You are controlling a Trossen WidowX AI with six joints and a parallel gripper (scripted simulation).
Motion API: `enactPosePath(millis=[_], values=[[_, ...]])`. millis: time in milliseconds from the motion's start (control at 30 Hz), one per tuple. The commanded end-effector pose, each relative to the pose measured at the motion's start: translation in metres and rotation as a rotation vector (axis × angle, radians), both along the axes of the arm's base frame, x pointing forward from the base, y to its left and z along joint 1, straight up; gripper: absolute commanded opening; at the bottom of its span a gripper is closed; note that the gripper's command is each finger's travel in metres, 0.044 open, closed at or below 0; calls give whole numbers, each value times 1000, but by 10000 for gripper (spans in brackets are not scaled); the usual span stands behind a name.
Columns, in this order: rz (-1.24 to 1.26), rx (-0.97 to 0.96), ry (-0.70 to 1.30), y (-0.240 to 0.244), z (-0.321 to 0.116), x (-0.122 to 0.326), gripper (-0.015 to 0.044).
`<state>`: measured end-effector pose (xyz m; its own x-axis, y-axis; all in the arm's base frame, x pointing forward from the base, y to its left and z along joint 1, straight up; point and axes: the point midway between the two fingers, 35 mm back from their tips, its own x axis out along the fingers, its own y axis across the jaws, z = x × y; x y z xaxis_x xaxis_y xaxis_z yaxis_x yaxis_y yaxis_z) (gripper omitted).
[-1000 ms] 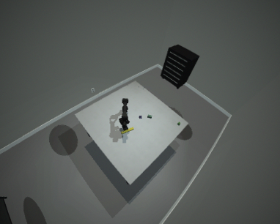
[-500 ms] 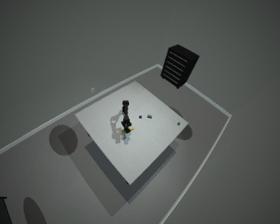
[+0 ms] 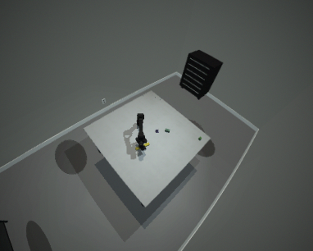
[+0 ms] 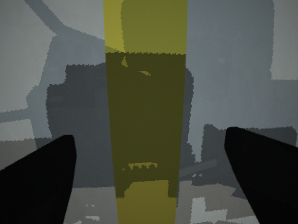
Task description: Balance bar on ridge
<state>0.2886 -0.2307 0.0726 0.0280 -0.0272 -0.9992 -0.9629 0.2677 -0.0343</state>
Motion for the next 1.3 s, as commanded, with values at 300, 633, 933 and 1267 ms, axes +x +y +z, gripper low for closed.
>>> enactPosePath(millis=[300,633,933,1267], values=[[-4,7,2,1,-21,0,315],[-4,7,2,1,-22,0,315],[0,4,5,1,-21,-1,151],[0,4,5,0,-17,0,25]])
